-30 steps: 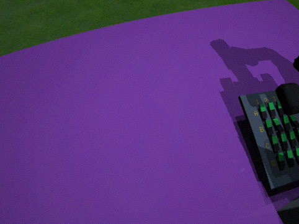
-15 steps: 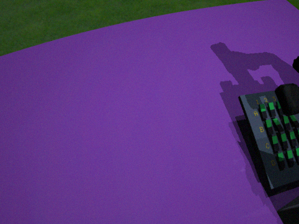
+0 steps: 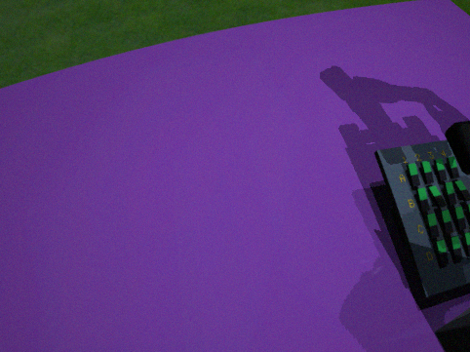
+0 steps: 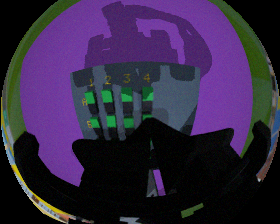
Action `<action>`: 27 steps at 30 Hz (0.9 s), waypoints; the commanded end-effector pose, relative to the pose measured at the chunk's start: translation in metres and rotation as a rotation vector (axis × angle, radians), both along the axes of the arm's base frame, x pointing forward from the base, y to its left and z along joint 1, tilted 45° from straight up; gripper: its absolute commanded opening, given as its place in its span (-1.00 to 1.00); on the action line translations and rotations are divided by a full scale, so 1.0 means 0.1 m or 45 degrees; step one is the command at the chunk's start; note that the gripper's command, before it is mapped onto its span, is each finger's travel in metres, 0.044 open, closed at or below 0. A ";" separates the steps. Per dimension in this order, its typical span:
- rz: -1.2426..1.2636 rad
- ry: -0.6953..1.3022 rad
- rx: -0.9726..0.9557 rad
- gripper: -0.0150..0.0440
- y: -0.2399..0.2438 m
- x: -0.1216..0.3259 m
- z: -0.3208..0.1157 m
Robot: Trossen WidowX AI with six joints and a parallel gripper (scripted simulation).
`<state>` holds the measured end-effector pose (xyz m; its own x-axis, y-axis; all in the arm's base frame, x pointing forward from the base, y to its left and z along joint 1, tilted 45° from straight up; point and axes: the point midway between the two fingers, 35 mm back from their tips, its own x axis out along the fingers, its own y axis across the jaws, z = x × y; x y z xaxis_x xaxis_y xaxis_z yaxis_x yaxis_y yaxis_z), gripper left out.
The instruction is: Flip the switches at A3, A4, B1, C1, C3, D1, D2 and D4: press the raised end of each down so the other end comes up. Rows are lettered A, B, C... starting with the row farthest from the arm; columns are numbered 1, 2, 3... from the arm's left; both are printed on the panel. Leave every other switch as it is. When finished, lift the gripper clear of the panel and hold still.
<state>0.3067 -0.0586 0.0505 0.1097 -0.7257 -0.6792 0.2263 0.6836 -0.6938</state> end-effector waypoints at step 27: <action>-0.021 0.002 0.017 -0.49 0.49 0.03 -0.65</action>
